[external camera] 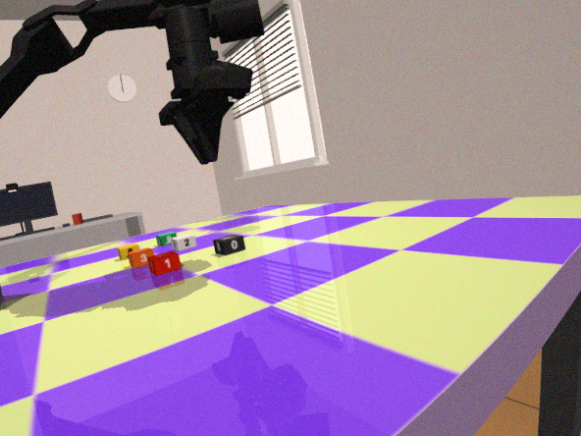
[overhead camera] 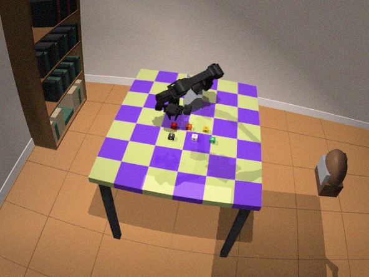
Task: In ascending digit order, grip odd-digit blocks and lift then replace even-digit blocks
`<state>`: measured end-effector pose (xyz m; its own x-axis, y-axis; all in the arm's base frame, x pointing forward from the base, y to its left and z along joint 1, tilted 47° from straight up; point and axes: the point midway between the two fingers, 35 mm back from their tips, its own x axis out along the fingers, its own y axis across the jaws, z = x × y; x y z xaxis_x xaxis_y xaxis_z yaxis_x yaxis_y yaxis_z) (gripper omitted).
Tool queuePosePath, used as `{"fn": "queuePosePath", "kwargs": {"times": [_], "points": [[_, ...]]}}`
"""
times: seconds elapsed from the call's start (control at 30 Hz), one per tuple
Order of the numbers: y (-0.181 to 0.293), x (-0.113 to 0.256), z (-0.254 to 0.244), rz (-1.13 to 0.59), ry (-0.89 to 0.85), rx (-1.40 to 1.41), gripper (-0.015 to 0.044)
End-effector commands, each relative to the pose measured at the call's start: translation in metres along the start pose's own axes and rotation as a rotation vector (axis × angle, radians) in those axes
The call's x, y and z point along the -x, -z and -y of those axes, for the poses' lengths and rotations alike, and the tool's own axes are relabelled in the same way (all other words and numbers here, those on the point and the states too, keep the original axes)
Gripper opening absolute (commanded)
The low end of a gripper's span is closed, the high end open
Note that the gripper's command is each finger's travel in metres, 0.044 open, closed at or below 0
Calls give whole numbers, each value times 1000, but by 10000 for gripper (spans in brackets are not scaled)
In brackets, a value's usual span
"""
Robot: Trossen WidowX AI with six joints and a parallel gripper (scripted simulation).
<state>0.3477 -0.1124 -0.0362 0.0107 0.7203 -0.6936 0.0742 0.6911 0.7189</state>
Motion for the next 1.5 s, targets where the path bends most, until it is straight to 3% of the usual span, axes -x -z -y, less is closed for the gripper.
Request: {"fn": "queuePosePath", "kwargs": {"times": [0.0, 0.23, 0.43, 0.5, 0.67, 0.8, 1.47], "points": [[6, 2, 1, -2, 3, 2, 120], [72, 2, 4, -5, 3, -1, 120], [78, 1, 3, -5, 3, -1, 120], [77, -10, 4, -5, 3, -1, 173], [78, -78, 3, -5, -1, 0, 304], [78, -80, 3, -5, -1, 0, 400], [78, -108, 2, -5, -2, 0, 400]]}}
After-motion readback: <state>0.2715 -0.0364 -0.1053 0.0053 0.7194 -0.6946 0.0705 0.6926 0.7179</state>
